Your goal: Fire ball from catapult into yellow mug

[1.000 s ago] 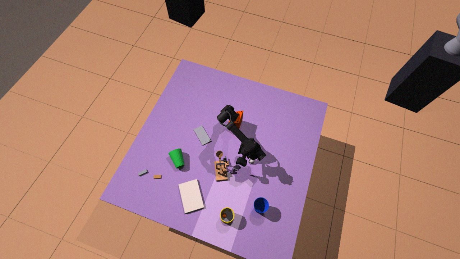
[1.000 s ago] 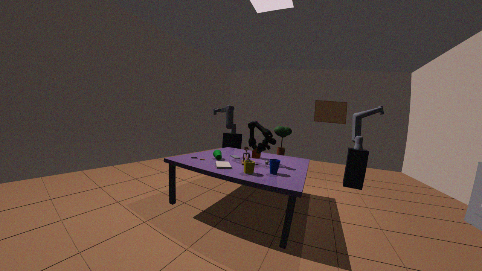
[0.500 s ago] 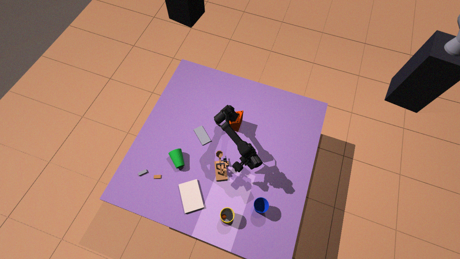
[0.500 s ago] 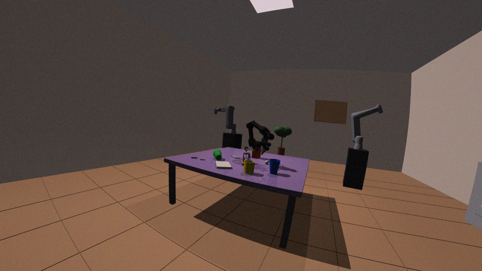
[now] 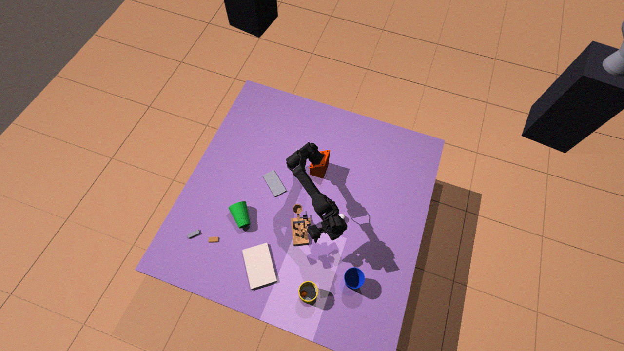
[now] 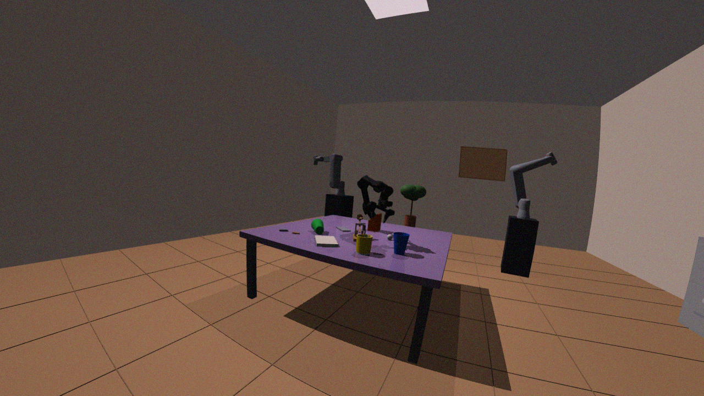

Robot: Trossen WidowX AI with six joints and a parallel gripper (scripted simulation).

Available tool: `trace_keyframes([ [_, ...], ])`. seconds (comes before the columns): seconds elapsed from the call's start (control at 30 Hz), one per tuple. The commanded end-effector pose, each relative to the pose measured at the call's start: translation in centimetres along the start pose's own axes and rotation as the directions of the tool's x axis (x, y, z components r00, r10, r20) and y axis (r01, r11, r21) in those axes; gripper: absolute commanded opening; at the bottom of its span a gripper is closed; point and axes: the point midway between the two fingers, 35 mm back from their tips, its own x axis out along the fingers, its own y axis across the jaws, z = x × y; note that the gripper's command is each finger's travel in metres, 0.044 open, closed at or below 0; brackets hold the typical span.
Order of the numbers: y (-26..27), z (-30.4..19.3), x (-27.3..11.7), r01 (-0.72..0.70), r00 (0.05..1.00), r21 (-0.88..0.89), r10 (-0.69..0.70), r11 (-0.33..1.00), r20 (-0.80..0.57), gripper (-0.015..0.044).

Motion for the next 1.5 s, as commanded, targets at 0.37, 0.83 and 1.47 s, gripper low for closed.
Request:
trace_keyframes([
  [0.37, -6.7, 4.7, -1.0, -0.050, 0.981, 0.390, -0.028, 0.920, 0.192, 0.0440],
  [0.83, -12.7, 8.1, -2.4, -0.136, 0.935, 0.627, -0.109, 0.767, 0.337, 0.0440],
  [1.47, -12.7, 8.1, -2.4, -0.136, 0.935, 0.627, -0.109, 0.767, 0.337, 0.0440],
])
